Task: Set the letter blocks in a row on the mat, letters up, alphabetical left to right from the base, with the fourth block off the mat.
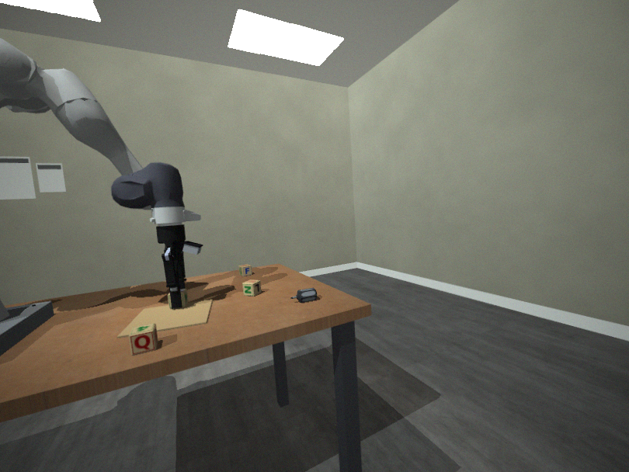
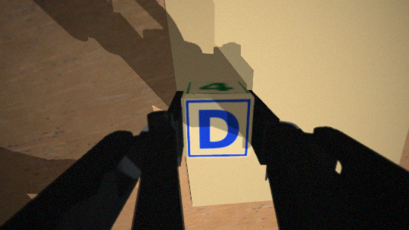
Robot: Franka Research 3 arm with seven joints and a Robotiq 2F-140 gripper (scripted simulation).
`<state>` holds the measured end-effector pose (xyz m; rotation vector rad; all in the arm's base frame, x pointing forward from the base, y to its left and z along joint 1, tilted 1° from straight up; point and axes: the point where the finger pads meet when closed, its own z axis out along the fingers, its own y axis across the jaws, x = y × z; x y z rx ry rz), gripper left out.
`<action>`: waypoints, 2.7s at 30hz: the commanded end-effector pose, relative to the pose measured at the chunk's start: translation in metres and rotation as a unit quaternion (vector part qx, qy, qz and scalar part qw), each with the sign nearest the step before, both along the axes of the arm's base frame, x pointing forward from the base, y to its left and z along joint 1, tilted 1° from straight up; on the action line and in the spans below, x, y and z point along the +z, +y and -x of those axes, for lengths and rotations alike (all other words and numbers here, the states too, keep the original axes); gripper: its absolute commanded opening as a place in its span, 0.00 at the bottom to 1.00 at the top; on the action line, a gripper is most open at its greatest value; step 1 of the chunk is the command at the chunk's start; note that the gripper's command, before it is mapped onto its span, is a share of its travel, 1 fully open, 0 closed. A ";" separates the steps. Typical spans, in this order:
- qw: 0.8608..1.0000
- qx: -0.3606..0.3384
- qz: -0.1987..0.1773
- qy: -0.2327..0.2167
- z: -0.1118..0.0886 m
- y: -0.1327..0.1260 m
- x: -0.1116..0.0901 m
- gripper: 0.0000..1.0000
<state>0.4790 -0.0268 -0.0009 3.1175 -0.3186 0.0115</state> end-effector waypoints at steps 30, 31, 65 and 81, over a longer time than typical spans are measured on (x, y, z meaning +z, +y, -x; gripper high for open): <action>1.000 0.001 0.000 -0.001 0.000 0.000 -0.002 0.33; 1.000 0.001 0.000 -0.001 0.000 0.000 -0.002 0.33; 1.000 0.001 0.000 -0.001 0.000 0.000 -0.002 0.35; 1.000 0.001 0.000 -0.001 0.000 0.000 -0.002 0.44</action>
